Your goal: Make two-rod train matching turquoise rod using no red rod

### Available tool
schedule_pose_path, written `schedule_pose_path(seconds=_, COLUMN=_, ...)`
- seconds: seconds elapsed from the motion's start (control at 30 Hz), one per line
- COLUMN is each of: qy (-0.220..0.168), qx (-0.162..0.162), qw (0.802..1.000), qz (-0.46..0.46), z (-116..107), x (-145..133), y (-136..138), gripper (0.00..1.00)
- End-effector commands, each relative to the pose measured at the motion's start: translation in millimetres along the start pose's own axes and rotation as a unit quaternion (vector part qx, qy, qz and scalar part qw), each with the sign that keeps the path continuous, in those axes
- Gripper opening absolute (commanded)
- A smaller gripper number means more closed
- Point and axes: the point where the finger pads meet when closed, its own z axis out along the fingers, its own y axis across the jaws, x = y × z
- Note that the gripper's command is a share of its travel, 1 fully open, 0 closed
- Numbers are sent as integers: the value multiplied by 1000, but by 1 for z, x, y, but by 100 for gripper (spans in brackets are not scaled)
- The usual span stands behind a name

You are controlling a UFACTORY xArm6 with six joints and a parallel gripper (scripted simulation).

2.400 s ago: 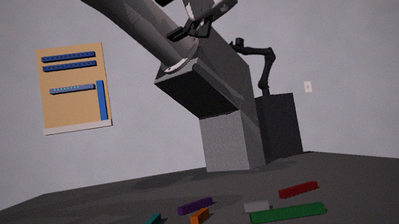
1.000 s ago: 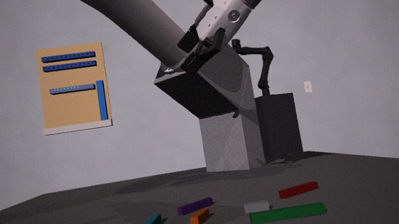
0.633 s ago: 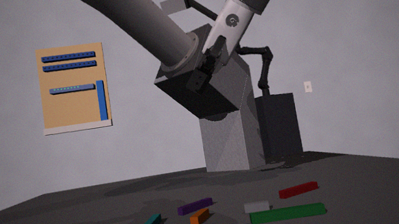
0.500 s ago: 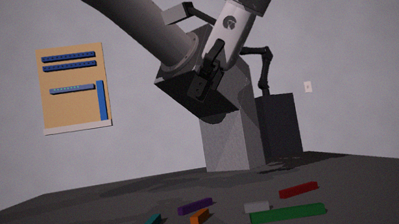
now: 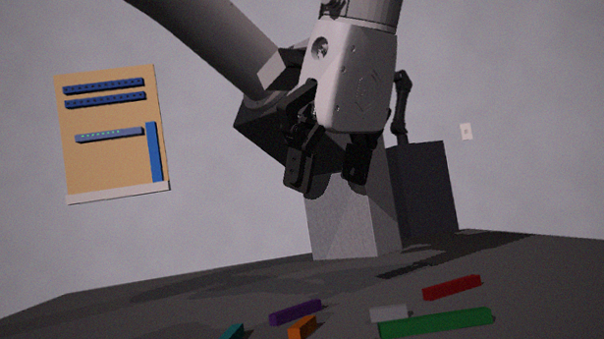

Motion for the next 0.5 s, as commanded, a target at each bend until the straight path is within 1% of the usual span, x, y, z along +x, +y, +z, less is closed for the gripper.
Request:
schedule_pose_path(seconds=0.0, qy=-45, qx=-2, qw=996, qz=71, z=6, x=-20, y=-15, gripper=100)
schedule_pose_path(seconds=0.17, qy=-95, qx=-14, qw=983, qz=158, z=11, x=-40, y=-36, gripper=100)
schedule_pose_path(seconds=0.2, qy=-95, qx=-14, qw=983, qz=158, z=11, x=-40, y=-36, gripper=100)
schedule_pose_path(seconds=0.27, qy=-124, qx=-24, qw=970, qz=208, z=13, x=-50, y=-49, gripper=100)
schedule_pose_path(seconds=0.3, qy=-130, qx=-27, qw=967, qz=218, z=13, x=-51, y=-51, gripper=100)
schedule_pose_path(seconds=0.4, qy=-130, qx=-27, qw=967, qz=218, z=13, x=-51, y=-51, gripper=100)
schedule_pose_path(seconds=0.47, qy=-157, qx=-39, qw=950, qz=267, z=15, x=-60, y=-64, gripper=100)
